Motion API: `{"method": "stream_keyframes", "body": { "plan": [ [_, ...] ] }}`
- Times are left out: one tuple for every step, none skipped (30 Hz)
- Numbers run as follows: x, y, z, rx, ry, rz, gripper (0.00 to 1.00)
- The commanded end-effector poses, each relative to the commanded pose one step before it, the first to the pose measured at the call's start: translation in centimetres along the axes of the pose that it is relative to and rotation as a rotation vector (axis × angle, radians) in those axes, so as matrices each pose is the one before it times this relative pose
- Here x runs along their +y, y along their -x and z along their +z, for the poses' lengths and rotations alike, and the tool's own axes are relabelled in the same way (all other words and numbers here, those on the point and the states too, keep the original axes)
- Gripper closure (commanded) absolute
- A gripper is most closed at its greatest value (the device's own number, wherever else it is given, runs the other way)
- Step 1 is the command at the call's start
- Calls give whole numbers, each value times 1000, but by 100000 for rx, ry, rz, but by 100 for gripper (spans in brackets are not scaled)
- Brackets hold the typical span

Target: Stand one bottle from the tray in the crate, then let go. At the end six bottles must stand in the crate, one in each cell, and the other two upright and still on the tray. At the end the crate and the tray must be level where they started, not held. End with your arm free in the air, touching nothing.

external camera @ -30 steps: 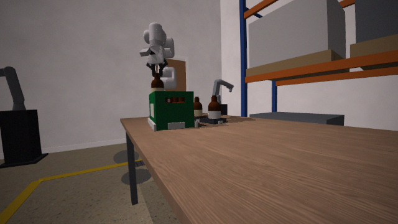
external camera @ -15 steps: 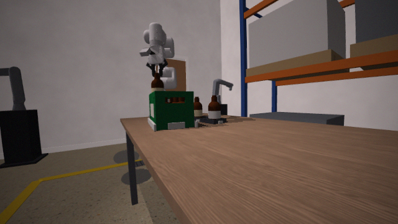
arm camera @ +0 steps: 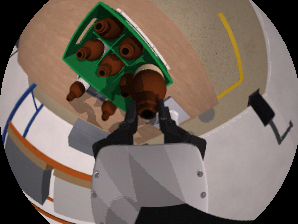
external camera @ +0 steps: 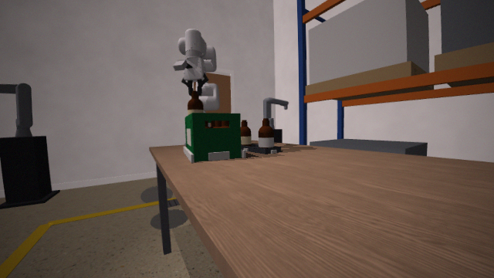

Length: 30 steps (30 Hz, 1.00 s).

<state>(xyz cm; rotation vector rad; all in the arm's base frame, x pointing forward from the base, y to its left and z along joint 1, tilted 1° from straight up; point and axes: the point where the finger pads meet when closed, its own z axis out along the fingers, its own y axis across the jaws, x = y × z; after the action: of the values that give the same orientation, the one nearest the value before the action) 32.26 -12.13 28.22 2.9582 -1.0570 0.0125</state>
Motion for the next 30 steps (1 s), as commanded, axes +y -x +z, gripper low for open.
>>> {"method": "stream_keyframes", "body": {
  "plan": [
    [-8,-81,133,359,-122,-1,100],
    [5,-2,84,1,0,0,100],
    [6,-1,89,1,0,0,100],
    [3,-1,94,0,0,0,100],
    [0,-1,99,0,0,0,100],
    [0,-1,104,0,0,0,100],
    [0,-1,108,0,0,0,100],
    [1,0,112,0,0,0,100],
    [0,0,0,0,0,0,100],
    [0,0,0,0,0,0,100],
    [1,0,115,0,0,0,100],
    [1,1,118,0,0,0,100],
    [1,1,120,0,0,0,100],
    [0,-1,121,0,0,0,100],
    [0,-1,122,0,0,0,100],
    [0,-1,123,0,0,0,100],
    [0,0,123,0,0,0,100],
    [0,0,123,0,0,0,100],
    [1,1,122,0,0,0,100],
    [0,0,120,0,0,0,100],
    [0,-1,118,0,0,0,100],
    [0,-1,116,0,0,0,100],
    [0,0,113,0,0,0,100],
    [0,0,110,0,0,0,100],
    [0,0,106,0,0,0,100],
    [0,0,0,0,0,0,100],
    [0,0,0,0,0,0,100],
    [0,1,102,0,0,0,100],
    [0,1,97,0,0,0,100],
    [0,-1,92,0,0,0,100]
  ]
}}
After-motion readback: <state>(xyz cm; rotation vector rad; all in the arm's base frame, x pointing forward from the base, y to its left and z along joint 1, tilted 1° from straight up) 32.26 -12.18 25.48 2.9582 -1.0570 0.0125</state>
